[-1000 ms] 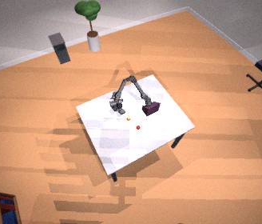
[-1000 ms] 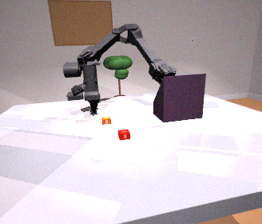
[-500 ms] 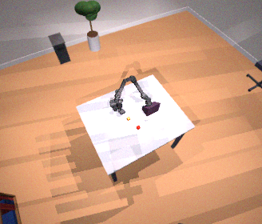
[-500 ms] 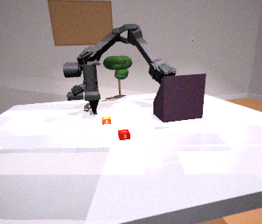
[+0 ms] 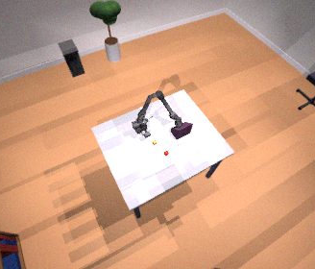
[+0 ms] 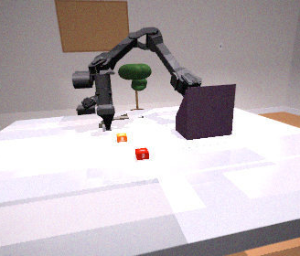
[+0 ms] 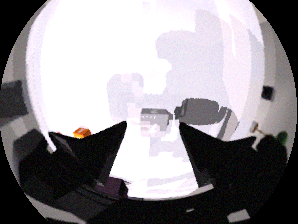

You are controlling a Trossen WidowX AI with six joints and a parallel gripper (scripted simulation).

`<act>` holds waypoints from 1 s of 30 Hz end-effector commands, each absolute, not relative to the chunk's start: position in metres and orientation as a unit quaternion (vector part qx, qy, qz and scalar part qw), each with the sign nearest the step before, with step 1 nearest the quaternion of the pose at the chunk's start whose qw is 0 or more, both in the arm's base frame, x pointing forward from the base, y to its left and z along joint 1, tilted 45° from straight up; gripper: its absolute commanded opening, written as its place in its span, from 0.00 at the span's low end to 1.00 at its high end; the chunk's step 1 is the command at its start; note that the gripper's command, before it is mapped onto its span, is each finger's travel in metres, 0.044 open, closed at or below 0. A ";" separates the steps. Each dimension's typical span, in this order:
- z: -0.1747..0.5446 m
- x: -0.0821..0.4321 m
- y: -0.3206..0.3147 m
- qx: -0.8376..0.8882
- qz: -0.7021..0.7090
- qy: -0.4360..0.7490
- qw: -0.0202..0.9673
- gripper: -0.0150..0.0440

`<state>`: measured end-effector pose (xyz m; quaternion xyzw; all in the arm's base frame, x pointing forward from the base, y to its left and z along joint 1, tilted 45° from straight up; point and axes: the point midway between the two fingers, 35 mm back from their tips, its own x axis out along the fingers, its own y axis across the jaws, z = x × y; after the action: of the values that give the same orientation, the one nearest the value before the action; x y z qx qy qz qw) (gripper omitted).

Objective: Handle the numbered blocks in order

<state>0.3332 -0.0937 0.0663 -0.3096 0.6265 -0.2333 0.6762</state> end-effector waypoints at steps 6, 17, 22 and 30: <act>0.091 0.330 -0.068 -0.311 -0.233 0.627 0.675 0.93; 0.145 0.322 -0.013 -0.310 -0.231 0.628 0.675 0.62; 0.147 0.321 -0.011 -0.310 -0.231 0.628 0.675 0.46; 0.146 0.321 -0.010 -0.310 -0.231 0.628 0.675 0.46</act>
<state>0.3218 -0.0124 0.1459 -0.3138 0.6280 -0.2325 0.6732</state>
